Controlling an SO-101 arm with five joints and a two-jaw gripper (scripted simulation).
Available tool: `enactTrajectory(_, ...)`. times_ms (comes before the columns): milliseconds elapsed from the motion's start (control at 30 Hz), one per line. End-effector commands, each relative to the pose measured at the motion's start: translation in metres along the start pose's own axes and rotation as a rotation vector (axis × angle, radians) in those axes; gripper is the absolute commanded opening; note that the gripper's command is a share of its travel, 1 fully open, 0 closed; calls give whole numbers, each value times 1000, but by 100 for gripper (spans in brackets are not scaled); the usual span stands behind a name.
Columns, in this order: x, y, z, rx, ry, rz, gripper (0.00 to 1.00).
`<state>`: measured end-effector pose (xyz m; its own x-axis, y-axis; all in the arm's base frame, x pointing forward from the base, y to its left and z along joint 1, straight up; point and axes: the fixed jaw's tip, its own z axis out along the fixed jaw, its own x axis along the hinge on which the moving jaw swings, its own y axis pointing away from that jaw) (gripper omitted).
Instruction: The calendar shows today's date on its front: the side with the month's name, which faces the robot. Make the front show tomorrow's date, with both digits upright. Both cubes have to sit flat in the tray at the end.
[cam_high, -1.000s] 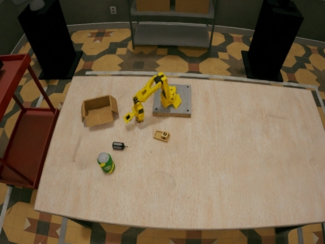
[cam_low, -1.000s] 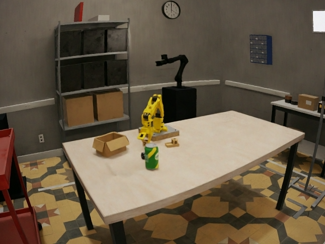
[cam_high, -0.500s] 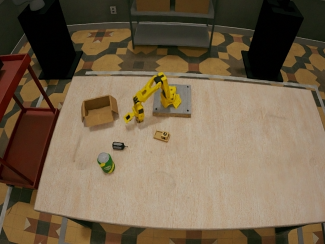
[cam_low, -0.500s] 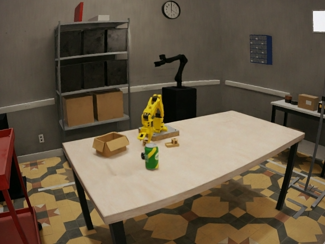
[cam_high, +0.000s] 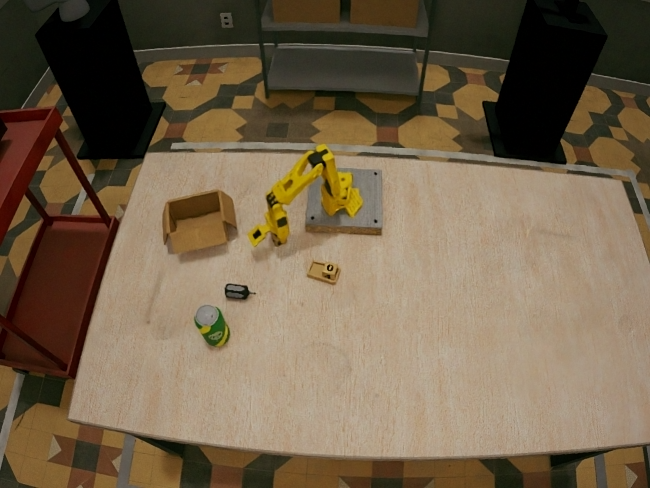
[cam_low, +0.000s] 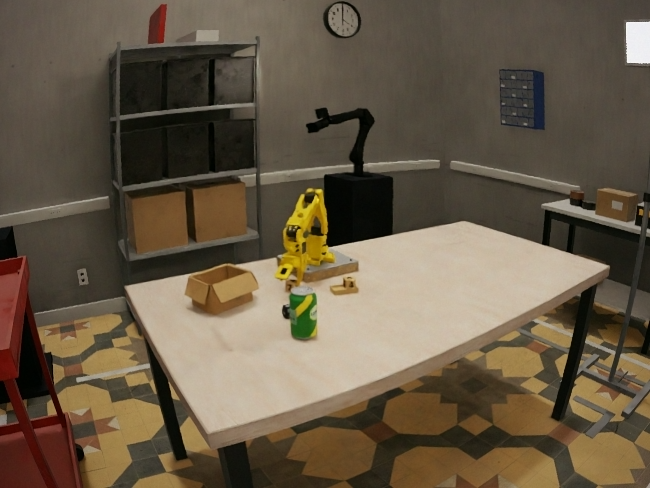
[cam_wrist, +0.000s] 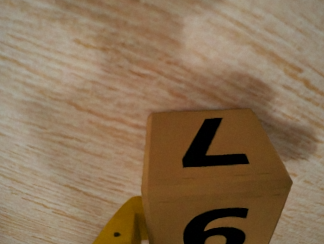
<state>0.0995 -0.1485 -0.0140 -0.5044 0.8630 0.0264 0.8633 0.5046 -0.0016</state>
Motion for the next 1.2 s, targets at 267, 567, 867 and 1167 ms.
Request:
enactTrajectory(267,-3,-1,-33,-1,-8,-3,36)
enactTrajectory(567,0,-1,-54,-1,-8,-3,36)
enactTrajectory(867,0,-1,-56,-1,-8,-3,36)
enactTrajectory(1167,0,-1,-56,-1,-8,-3,36)
